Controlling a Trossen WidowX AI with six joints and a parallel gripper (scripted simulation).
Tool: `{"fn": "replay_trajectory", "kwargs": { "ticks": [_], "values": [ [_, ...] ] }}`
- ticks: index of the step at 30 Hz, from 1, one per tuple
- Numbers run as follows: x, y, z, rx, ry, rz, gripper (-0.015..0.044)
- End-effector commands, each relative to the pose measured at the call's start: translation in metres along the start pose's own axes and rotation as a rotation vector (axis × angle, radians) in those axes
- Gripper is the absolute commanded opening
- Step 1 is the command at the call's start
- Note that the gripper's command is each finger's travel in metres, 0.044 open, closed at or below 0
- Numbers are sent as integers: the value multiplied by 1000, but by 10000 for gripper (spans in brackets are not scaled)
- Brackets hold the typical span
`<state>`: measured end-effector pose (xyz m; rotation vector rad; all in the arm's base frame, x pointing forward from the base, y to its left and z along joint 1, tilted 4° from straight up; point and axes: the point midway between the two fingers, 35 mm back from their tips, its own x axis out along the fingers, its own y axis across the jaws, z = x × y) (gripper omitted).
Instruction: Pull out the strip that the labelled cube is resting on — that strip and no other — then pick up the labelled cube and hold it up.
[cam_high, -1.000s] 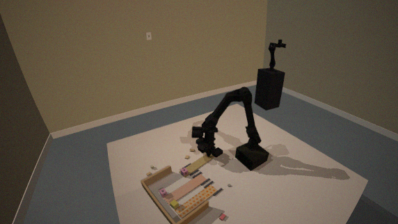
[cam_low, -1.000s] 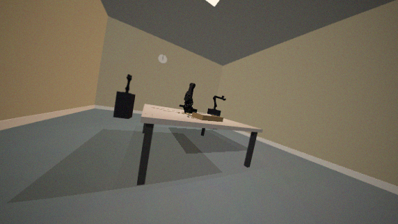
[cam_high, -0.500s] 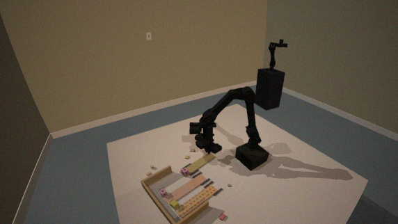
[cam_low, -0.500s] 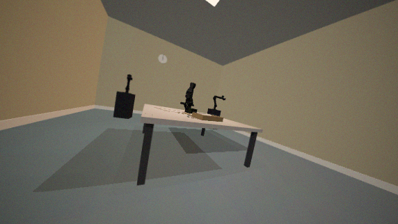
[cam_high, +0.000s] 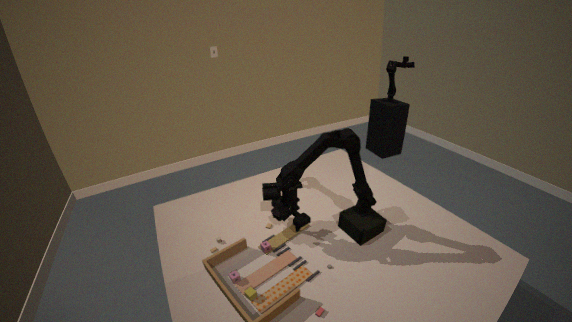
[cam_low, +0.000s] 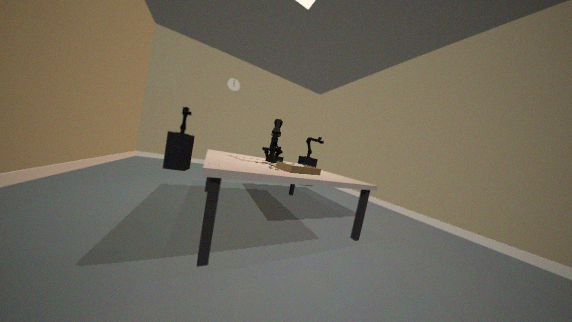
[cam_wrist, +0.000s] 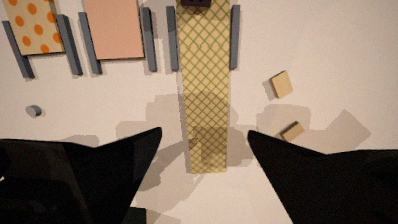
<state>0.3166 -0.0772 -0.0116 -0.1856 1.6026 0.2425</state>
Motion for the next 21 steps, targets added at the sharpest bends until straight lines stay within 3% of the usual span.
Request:
{"fn": "replay_trajectory", "kwargs": {
  "ticks": [1,21],
  "values": [
    [-3,1,15,5,-11,-1,440],
    [-11,9,81,5,-17,0,440]
  ]
}}
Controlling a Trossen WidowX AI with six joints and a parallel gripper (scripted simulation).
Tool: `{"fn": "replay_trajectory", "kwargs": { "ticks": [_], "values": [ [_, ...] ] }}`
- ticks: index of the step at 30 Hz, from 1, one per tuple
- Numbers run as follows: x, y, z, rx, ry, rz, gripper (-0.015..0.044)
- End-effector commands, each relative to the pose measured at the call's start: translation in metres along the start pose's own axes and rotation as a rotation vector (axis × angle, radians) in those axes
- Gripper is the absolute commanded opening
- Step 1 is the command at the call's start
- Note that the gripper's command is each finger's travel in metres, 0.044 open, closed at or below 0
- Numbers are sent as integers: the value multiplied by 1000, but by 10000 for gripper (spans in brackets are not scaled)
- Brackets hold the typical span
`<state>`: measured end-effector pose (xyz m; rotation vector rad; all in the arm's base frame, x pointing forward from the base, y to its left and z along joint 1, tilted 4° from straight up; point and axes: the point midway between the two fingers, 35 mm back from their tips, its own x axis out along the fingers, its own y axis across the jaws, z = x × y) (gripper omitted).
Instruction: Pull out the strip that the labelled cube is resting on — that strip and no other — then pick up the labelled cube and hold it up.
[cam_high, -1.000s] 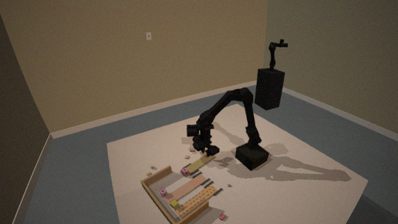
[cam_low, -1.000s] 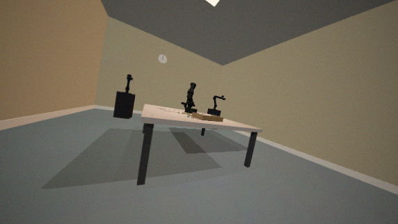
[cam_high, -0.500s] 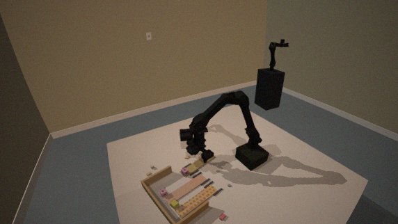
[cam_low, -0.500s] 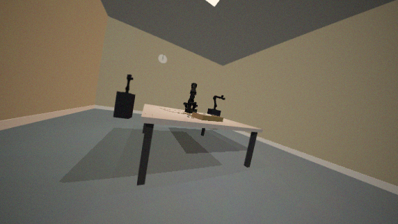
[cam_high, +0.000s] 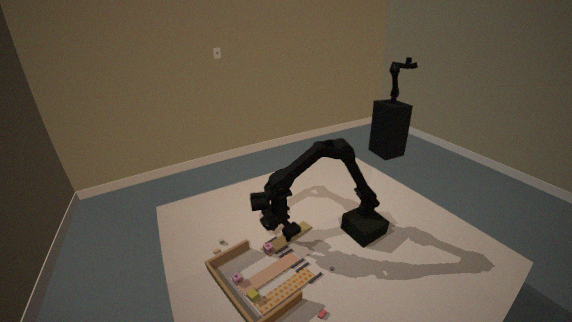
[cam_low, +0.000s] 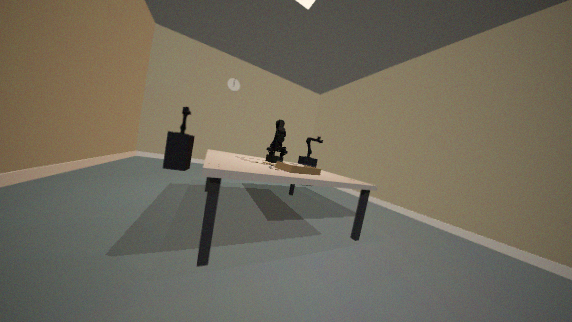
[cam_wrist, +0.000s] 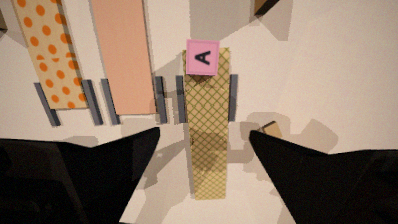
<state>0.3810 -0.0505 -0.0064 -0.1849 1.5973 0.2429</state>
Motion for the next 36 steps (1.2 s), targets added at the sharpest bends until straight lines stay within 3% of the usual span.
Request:
{"fn": "replay_trajectory", "kwargs": {
  "ticks": [1,19,26,36],
  "values": [
    [-4,1,15,5,-12,0,440],
    [-18,6,69,4,-16,0,440],
    [-10,6,70,4,-16,0,256],
    [7,6,71,4,-16,0,250]
  ]
}}
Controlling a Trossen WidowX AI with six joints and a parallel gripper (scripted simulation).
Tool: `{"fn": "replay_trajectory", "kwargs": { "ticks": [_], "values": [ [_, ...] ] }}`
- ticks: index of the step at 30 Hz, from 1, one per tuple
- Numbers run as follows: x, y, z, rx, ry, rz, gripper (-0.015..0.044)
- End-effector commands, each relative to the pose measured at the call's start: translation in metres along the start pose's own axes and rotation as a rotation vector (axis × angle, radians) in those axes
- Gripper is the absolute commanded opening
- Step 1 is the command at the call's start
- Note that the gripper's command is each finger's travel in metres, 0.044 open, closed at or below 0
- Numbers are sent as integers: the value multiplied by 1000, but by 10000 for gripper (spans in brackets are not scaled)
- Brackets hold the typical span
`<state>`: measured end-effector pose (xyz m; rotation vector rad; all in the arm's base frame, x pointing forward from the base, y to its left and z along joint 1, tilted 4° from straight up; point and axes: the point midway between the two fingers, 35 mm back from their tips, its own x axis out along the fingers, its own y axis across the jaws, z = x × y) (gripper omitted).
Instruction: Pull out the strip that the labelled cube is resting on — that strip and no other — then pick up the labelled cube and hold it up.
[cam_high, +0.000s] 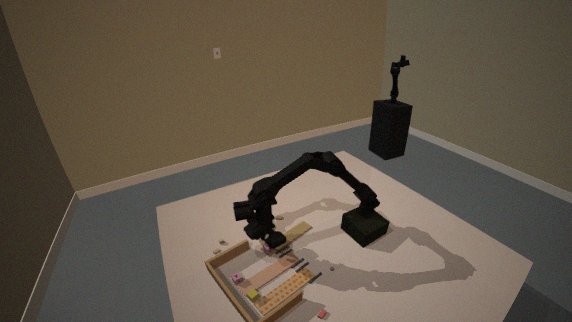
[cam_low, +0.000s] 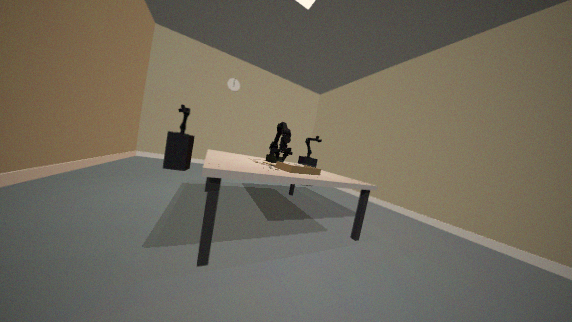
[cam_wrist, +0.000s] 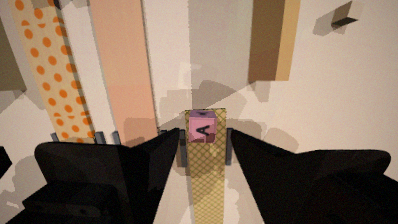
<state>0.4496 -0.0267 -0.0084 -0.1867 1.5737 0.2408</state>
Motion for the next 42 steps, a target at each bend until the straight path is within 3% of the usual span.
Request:
{"fn": "replay_trajectory", "kwargs": {
  "ticks": [1,23,26,35,39,42],
  "values": [
    [8,1,-2,6,7,6,250],
    [37,2,-3,6,7,6,250],
    [35,1,-2,0,4,2,171],
    [35,1,-2,0,4,2,111],
    [33,2,-4,0,5,2,6],
    [25,4,-12,1,6,3,0]
  ]
}}
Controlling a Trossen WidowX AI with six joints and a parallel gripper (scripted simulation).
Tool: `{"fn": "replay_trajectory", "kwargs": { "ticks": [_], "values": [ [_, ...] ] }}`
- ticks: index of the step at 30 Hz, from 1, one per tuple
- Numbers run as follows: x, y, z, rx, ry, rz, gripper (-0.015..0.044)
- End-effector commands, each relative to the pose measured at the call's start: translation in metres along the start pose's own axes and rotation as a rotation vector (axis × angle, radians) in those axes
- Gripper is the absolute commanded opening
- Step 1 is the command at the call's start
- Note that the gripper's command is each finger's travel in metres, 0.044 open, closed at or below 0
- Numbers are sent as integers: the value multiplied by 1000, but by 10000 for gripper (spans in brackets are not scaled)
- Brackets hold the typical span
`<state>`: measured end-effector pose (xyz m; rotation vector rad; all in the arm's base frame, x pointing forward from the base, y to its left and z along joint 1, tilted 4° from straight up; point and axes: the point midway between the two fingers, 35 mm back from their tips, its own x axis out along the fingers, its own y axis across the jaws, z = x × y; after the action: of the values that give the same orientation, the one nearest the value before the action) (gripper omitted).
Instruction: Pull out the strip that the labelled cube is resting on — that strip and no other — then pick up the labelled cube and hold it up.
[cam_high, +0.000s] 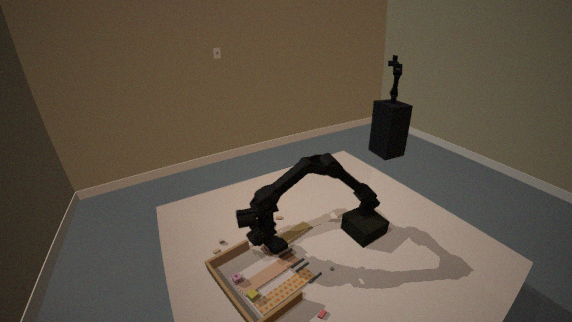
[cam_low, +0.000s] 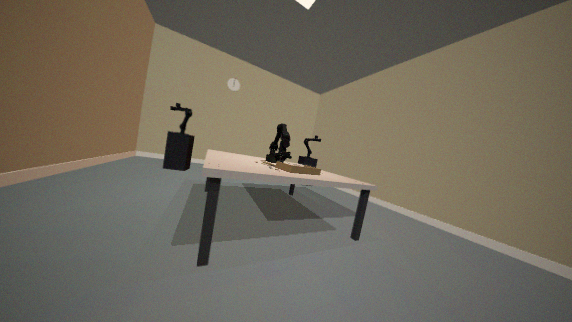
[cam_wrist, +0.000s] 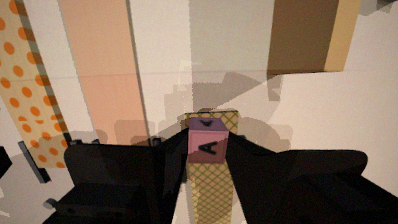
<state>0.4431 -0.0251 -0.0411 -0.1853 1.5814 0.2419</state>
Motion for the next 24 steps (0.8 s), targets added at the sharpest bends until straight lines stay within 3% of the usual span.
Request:
{"fn": "replay_trajectory", "kwargs": {
  "ticks": [1,24],
  "values": [
    [-10,3,-9,1,-1,0,0],
    [-41,25,-73,5,6,5,0]
  ]
}}
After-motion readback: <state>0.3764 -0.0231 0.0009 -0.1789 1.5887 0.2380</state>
